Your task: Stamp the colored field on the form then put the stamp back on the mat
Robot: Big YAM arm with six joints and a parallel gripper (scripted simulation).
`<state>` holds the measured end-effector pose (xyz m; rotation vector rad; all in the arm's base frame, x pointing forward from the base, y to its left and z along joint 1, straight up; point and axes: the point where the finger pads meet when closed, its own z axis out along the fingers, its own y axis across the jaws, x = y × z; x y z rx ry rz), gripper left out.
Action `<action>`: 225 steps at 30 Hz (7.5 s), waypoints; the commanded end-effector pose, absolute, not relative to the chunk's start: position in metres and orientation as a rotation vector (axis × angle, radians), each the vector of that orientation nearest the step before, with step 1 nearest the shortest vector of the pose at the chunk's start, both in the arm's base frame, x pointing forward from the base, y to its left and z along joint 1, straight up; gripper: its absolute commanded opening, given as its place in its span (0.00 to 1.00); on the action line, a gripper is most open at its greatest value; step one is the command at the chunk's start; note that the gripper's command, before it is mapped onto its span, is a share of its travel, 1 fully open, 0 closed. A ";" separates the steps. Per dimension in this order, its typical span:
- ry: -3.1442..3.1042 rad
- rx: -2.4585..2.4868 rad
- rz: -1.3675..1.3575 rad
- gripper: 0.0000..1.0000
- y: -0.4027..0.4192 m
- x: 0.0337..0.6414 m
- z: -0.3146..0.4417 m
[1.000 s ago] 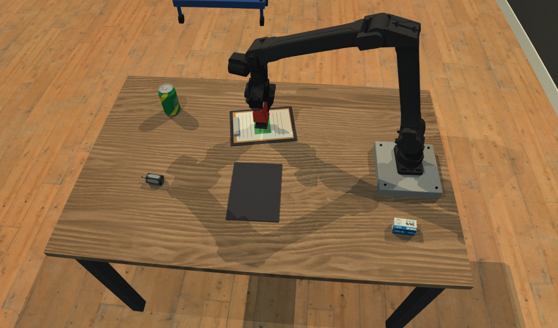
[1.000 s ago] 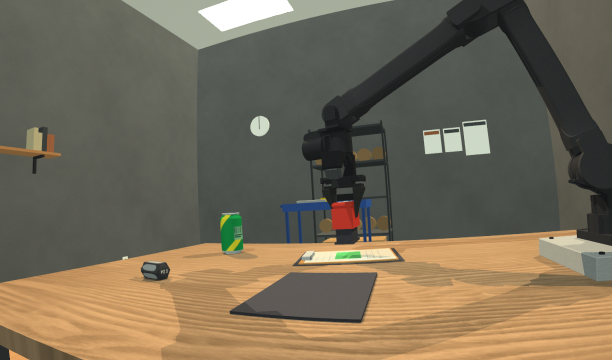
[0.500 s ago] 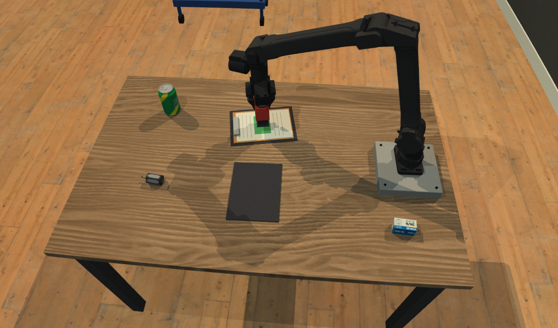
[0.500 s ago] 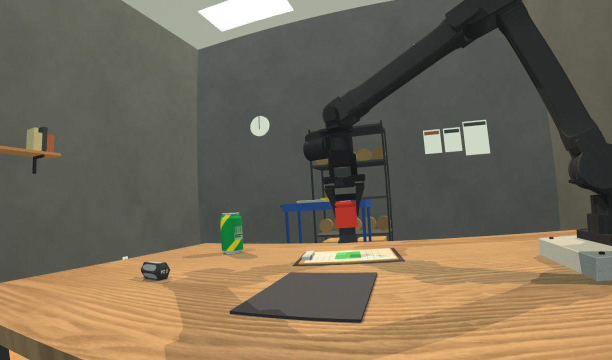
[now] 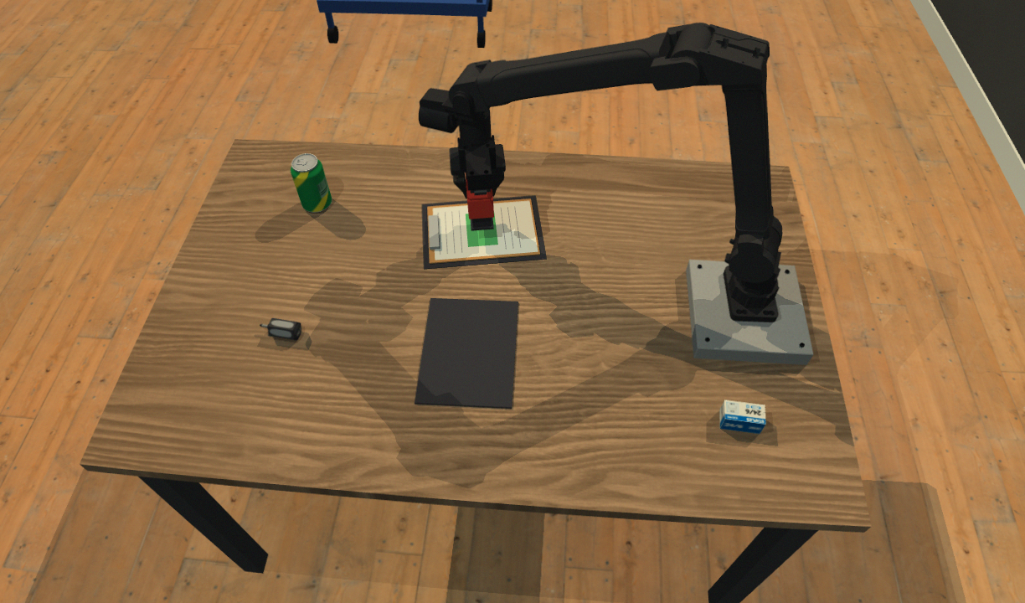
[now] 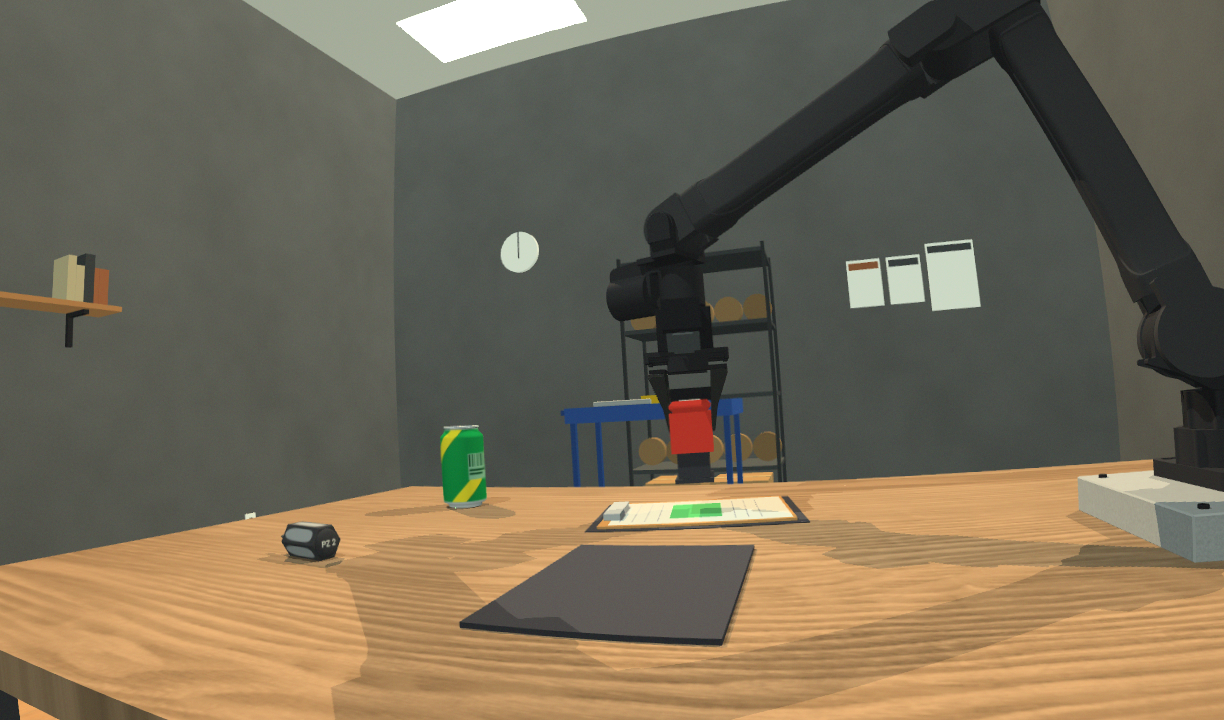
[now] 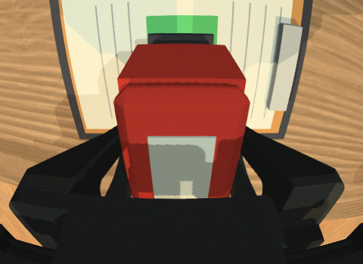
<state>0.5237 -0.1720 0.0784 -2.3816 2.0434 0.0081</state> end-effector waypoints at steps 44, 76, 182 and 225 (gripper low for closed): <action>2.010 -2.388 -0.053 0.32 -0.174 0.536 0.055; 2.018 -2.399 -0.001 0.32 -0.171 0.527 0.011; 2.020 -2.398 0.000 0.32 -0.170 0.526 -0.013; 2.020 -2.398 0.000 0.32 -0.170 0.526 -0.017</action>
